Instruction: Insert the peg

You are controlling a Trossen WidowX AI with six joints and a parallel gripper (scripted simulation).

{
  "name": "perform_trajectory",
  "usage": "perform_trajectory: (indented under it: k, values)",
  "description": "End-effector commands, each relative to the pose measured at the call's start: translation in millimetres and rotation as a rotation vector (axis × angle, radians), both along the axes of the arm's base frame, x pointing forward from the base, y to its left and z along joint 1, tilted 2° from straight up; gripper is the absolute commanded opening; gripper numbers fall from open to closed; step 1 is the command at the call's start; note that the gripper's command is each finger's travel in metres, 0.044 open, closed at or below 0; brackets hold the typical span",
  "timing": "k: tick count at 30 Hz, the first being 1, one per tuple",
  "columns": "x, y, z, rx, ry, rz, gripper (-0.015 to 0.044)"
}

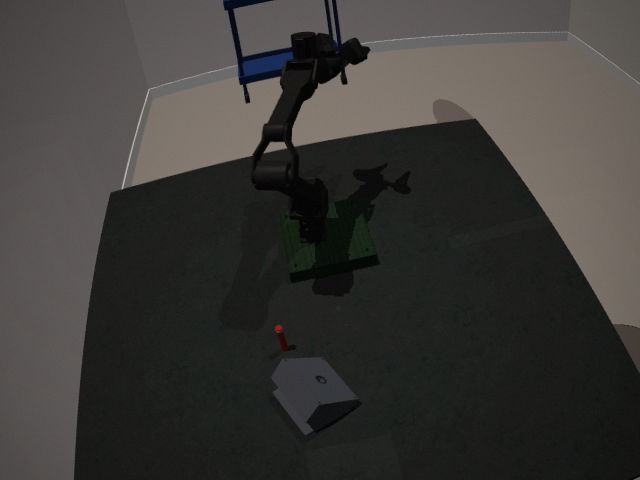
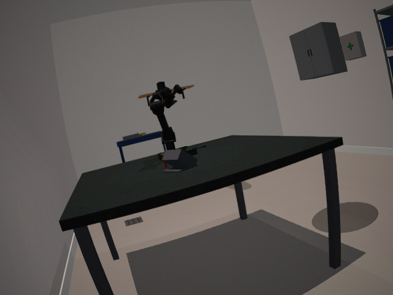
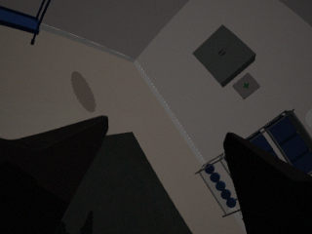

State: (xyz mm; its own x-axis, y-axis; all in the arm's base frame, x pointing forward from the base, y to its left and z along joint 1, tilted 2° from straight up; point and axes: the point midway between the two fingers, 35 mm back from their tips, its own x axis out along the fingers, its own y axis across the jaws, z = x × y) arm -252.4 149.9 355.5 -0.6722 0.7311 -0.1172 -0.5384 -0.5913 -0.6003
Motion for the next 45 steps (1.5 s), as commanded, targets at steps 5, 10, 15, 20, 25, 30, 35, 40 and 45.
perform_trajectory:
  k: [5, 10, 15, 20, 25, 30, 35, 40, 45]
  values:
    - [5, 9, -2, -0.02, 0.008, -0.03, 0.044]
    - [11, 22, -5, -0.053, 0.022, -0.077, 0.044]
    - [18, 38, -10, -0.093, 0.034, -0.136, 0.044]
    - [26, 52, -15, -0.132, 0.048, -0.197, 0.044]
    - [36, 67, -19, -0.169, 0.071, -0.257, 0.044]
    - [46, 80, -23, -0.206, 0.097, -0.318, 0.044]
    - [57, 94, -28, -0.248, 0.124, -0.382, 0.044]
    - [69, 107, -33, -0.29, 0.154, -0.448, 0.044]
    - [82, 119, -38, -0.327, 0.186, -0.514, 0.044]
